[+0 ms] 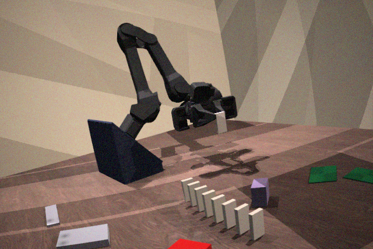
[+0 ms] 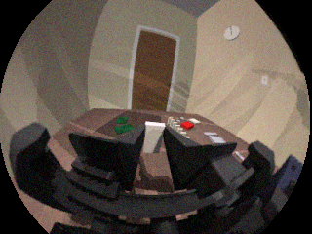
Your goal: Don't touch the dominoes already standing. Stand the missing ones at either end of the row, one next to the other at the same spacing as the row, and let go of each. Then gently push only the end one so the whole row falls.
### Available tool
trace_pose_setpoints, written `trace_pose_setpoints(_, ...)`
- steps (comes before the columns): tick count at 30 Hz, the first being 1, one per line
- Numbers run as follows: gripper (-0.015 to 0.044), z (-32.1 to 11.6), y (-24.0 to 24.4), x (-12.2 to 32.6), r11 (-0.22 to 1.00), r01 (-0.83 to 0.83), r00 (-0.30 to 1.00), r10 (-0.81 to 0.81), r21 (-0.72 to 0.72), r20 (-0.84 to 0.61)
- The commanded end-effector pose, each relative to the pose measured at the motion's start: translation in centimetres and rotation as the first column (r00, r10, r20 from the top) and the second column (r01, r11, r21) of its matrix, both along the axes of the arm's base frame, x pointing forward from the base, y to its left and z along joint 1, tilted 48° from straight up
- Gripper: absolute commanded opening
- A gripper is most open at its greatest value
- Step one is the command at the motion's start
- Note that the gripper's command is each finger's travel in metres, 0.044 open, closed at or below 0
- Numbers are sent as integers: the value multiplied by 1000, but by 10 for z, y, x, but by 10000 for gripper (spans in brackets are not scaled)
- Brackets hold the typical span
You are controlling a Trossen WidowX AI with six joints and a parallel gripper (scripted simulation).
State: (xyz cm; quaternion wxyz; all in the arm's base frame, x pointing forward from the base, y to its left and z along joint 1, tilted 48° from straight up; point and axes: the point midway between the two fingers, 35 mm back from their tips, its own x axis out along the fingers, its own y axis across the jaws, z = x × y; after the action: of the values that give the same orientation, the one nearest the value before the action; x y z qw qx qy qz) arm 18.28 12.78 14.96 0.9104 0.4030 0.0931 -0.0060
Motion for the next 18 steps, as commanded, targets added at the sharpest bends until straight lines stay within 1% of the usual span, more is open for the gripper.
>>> trace_pose_setpoints(1, 107, -2, 6, 0, 1000, 4, 1000, -4, 4, -2)
trace_pose_setpoints(18, 107, -19, 31, -2, 1000, 5, 1000, -5, 2, -10)
